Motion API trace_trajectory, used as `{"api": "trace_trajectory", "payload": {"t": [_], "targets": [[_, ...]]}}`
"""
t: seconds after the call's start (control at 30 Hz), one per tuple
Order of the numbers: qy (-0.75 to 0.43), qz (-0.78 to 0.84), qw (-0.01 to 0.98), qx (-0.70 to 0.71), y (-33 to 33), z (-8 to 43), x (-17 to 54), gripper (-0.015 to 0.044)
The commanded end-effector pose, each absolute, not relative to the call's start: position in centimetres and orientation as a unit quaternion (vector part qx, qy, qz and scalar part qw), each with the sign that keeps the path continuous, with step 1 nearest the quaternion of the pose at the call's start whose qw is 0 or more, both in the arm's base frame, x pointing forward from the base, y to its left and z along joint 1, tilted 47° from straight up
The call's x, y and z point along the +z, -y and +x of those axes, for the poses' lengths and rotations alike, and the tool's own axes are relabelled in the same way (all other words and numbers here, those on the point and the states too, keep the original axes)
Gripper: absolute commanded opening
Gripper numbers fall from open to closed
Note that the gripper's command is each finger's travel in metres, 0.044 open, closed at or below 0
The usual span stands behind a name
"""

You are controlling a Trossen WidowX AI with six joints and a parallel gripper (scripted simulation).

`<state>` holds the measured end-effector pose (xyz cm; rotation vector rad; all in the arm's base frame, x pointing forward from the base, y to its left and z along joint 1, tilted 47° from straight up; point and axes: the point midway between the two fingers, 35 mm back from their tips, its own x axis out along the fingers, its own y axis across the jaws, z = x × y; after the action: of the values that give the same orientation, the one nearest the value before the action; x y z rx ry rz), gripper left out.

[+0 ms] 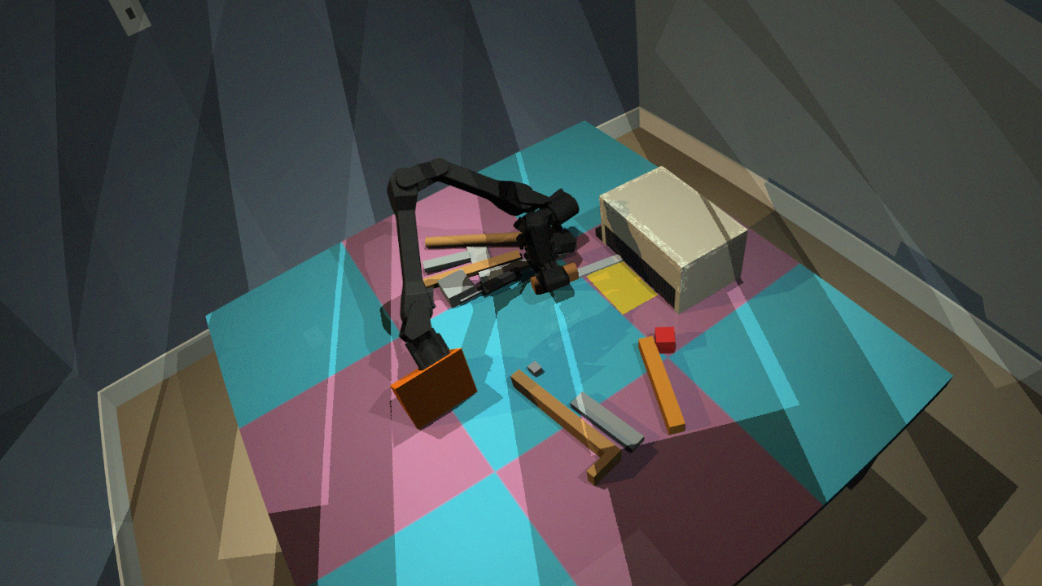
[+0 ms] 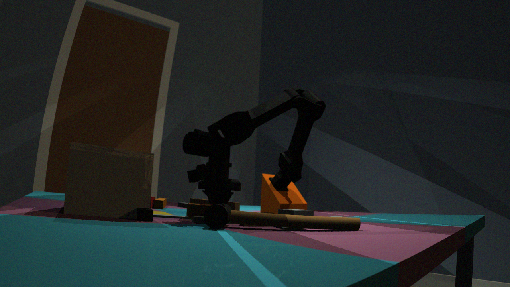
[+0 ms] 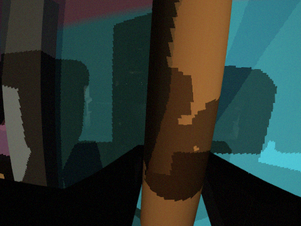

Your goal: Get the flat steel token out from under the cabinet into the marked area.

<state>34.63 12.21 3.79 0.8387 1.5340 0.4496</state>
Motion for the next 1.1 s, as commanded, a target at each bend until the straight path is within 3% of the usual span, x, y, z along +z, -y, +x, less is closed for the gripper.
{"api": "trace_trajectory", "payload": {"t": [0.0, 1.07], "targets": [[-0.669, 0.365, 0.618, 0.194, -12.4, 34.0, 3.8, 0.0000], [-0.669, 0.365, 0.617, 0.194, -13.1, 30.6, 4.4, 0.0000]]}}
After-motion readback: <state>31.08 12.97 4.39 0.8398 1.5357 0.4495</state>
